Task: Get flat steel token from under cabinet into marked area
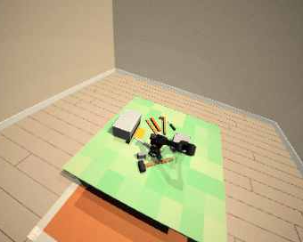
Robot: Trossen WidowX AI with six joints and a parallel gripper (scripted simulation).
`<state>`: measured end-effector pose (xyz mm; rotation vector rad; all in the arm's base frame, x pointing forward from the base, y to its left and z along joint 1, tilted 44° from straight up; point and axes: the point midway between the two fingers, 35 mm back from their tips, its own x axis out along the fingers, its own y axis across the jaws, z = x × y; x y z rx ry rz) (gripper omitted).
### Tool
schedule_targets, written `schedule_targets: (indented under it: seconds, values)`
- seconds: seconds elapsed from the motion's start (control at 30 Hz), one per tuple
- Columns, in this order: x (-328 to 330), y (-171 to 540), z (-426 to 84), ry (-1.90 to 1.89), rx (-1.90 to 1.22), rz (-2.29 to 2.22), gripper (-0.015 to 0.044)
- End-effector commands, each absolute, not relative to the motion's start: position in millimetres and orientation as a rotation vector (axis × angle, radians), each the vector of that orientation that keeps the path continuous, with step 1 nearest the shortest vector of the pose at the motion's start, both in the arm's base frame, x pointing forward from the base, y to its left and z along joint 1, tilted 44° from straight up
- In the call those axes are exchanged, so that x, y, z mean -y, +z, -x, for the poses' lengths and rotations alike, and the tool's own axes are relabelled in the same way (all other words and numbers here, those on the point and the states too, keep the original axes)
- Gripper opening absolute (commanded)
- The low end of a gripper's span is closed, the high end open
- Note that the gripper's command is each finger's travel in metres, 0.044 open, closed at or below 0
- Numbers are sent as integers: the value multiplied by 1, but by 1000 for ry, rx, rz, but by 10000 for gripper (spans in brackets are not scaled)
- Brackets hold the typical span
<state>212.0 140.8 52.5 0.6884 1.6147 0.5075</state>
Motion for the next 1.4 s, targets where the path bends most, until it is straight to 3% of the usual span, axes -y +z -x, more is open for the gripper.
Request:
schedule_targets:
  seconds: [0.0, 0.07, 0.2, 1.37]
  values:
    - [-141, 53, -212, 509, -1613, -686, 99]
    - [-141, 53, -212, 509, -1613, -686, 85]
    - [-141, 53, -212, 509, -1613, -686, 0]
    - [-139, 48, -247, 514, -1615, -685, 0]
